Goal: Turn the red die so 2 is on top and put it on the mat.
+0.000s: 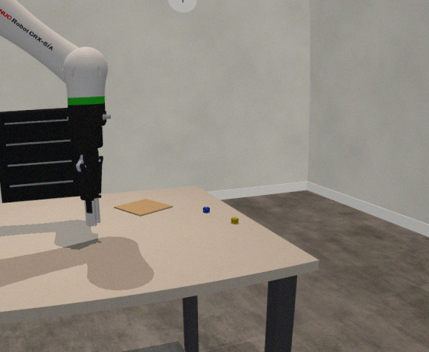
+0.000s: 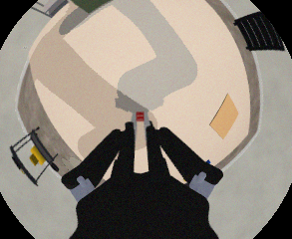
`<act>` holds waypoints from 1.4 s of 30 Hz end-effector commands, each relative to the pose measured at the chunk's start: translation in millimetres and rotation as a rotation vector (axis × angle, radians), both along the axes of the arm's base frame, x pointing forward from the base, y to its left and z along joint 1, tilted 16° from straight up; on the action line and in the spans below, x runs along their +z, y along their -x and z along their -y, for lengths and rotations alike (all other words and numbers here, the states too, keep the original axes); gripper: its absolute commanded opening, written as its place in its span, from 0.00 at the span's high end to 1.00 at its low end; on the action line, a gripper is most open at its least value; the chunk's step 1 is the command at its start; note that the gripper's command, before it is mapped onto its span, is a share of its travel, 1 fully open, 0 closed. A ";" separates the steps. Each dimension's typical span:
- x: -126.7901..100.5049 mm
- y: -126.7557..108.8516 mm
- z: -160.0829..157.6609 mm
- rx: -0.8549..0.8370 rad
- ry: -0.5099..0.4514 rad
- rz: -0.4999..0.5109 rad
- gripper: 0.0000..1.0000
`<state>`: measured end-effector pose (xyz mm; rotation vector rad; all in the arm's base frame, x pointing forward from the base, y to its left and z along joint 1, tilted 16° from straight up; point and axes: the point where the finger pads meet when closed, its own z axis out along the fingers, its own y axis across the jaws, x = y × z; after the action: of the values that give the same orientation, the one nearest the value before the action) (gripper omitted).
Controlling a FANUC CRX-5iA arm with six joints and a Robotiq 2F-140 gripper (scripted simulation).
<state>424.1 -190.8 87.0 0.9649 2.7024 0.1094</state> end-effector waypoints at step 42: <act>107.6 -193.4 -190.4 0.196 0.055 -0.009 0.84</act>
<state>581.4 -43.3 188.8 0.7273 2.7722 0.0831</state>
